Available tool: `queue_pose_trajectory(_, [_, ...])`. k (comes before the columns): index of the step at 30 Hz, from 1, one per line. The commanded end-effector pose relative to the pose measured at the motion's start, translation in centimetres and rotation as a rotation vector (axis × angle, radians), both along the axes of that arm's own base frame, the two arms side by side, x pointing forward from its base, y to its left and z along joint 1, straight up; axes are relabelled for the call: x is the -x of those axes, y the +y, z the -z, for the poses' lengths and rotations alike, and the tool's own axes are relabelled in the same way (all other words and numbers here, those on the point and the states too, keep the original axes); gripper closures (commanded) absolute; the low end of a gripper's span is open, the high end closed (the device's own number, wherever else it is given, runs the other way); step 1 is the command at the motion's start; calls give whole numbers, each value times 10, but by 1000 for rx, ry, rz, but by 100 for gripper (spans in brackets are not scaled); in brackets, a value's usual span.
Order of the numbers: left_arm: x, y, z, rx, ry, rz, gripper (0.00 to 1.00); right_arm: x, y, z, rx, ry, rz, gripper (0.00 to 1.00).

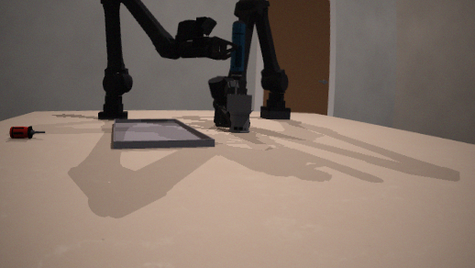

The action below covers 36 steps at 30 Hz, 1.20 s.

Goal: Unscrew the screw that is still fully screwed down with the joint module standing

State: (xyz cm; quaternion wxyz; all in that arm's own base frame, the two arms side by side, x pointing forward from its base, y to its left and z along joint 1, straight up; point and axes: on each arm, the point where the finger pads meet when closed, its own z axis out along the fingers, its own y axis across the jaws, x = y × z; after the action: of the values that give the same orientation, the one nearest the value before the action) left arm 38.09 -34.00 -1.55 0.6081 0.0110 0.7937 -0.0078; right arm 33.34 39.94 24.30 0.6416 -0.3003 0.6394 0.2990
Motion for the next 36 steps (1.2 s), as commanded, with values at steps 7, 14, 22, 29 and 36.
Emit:
queue_pose_trajectory(7, [7,-2,9,-9,1,13,41,0,0,-25,-49,-55,2,58])
queue_pose_trajectory(14, [7,-2,9,-9,1,13,41,0,0,-25,-49,-55,2,58])
queue_pose_trajectory(22, [7,-2,9,-9,1,13,41,1,-1,-22,-44,-51,1,58])
queue_pose_trajectory(29, [7,-2,9,-9,1,13,41,-1,2,-28,-54,-59,1,58])
queue_pose_trajectory(36, [7,-2,9,-9,1,13,41,-1,2,-28,-54,-59,1,58])
